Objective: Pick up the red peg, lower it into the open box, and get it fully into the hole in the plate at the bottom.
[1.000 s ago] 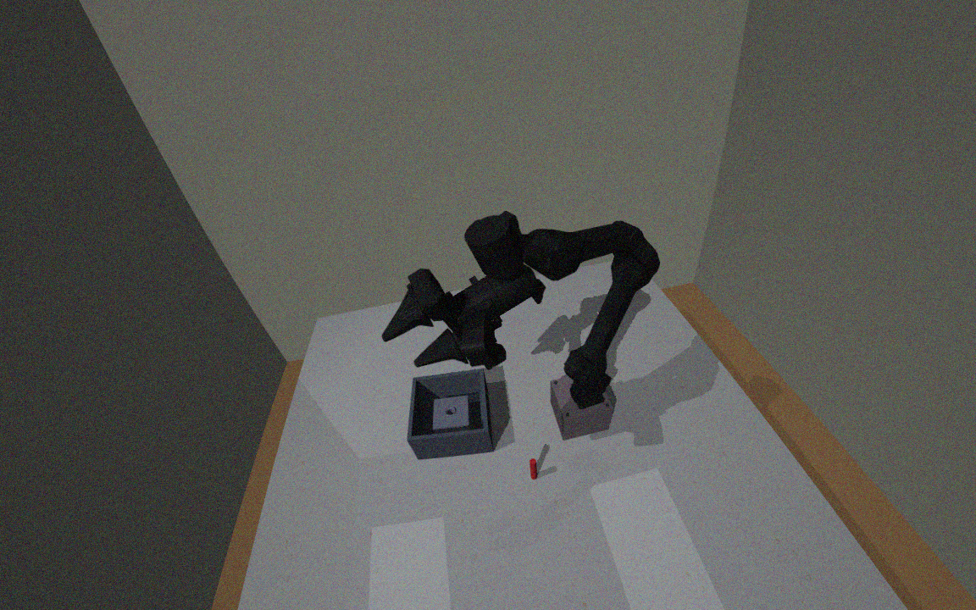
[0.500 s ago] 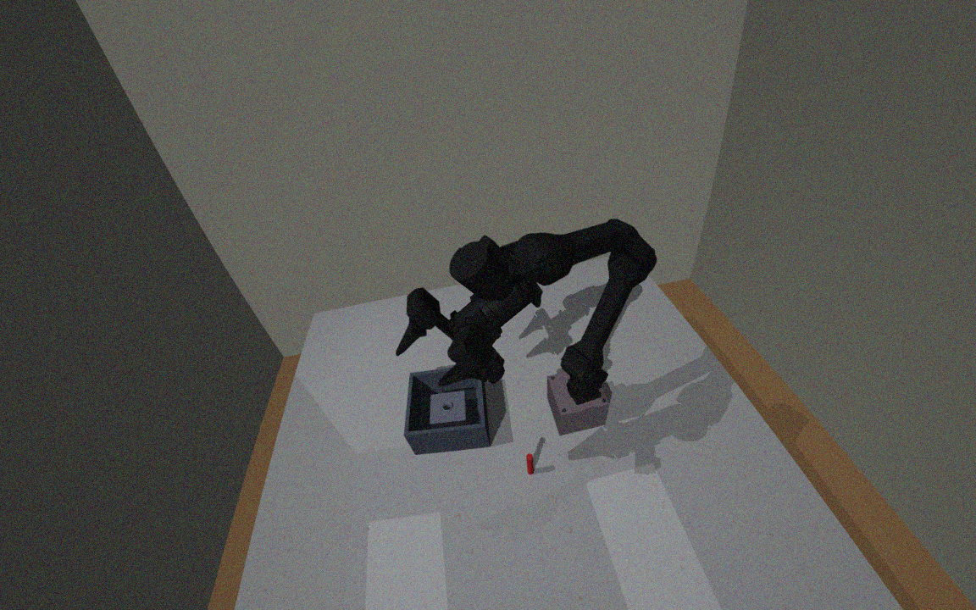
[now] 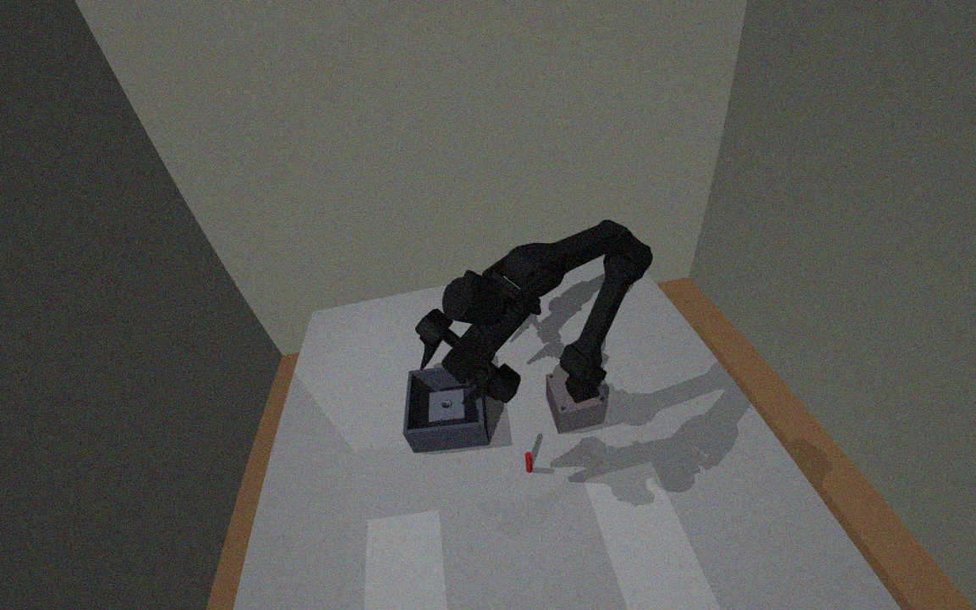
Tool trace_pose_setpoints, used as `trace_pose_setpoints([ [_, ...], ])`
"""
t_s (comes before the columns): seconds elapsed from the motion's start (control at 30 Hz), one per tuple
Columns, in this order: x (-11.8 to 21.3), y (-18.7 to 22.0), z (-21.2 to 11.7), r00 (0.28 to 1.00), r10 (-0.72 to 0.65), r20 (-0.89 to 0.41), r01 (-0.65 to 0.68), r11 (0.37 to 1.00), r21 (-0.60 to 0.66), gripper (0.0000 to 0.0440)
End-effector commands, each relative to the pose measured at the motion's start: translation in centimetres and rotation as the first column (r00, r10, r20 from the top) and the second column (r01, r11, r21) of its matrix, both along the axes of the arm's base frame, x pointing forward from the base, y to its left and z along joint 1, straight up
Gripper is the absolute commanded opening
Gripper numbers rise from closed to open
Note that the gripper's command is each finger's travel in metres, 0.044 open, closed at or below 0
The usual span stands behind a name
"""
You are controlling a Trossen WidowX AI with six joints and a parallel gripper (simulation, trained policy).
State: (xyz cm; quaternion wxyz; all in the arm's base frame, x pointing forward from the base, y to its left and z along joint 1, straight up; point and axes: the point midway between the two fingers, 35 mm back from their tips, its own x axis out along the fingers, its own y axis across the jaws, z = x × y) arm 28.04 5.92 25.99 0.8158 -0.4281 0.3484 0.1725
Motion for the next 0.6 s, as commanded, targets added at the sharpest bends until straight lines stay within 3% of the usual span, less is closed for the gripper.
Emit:
trace_pose_setpoints([
  [0.0, -0.5, -0.1, -1.2, 0.996, -0.077, -0.055, 0.079, 0.996, 0.048, 0.044],
  [0.27, -2.2, -0.1, -4.2, 0.942, -0.266, -0.207, 0.298, 0.944, 0.142, 0.044],
  [0.57, -4.3, 0.1, -7.2, 0.804, -0.466, -0.369, 0.551, 0.817, 0.169, 0.044],
])
